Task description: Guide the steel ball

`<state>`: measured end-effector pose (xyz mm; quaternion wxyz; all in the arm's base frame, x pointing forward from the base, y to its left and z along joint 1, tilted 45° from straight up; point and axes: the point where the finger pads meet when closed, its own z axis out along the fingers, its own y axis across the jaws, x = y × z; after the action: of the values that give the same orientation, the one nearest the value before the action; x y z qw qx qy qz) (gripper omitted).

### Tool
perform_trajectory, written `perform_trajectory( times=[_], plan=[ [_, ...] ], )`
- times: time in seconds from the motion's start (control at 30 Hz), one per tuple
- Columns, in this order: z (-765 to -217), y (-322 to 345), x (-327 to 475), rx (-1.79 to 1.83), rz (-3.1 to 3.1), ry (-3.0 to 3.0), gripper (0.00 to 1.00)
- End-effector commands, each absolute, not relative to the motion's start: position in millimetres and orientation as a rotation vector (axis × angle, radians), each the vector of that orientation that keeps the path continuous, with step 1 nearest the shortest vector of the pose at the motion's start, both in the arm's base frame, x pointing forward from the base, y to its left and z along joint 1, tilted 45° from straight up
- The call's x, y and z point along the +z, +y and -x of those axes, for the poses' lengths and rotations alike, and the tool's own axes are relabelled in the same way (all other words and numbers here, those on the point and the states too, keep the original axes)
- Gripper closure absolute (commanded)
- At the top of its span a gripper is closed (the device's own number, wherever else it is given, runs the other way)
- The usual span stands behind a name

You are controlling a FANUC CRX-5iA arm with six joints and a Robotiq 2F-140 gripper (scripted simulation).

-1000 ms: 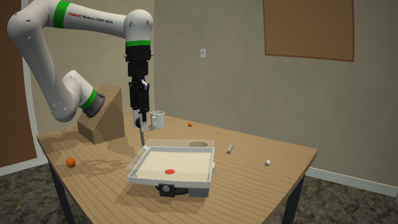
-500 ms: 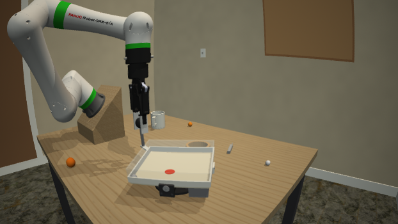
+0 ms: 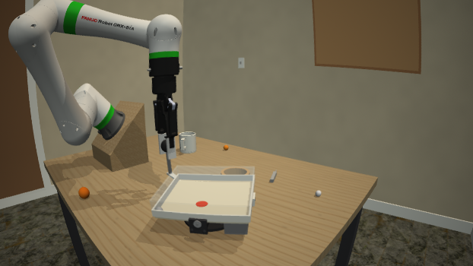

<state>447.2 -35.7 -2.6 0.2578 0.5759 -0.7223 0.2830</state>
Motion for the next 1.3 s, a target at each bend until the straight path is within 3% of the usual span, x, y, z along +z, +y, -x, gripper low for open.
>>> perform_trajectory(
  times=[0.0, 0.9, 0.93, 1.27],
  plan=[
    [-447.4, -35.5, -2.5, 0.768, -1.562, -1.959, 0.58],
    [-447.4, -35.5, -2.5, 0.768, -1.562, -1.959, 0.58],
    [-447.4, -35.5, -2.5, 0.768, -1.562, -1.959, 0.9],
    [-447.4, -35.5, -2.5, 0.768, -1.562, -1.959, 0.9]
  ],
)
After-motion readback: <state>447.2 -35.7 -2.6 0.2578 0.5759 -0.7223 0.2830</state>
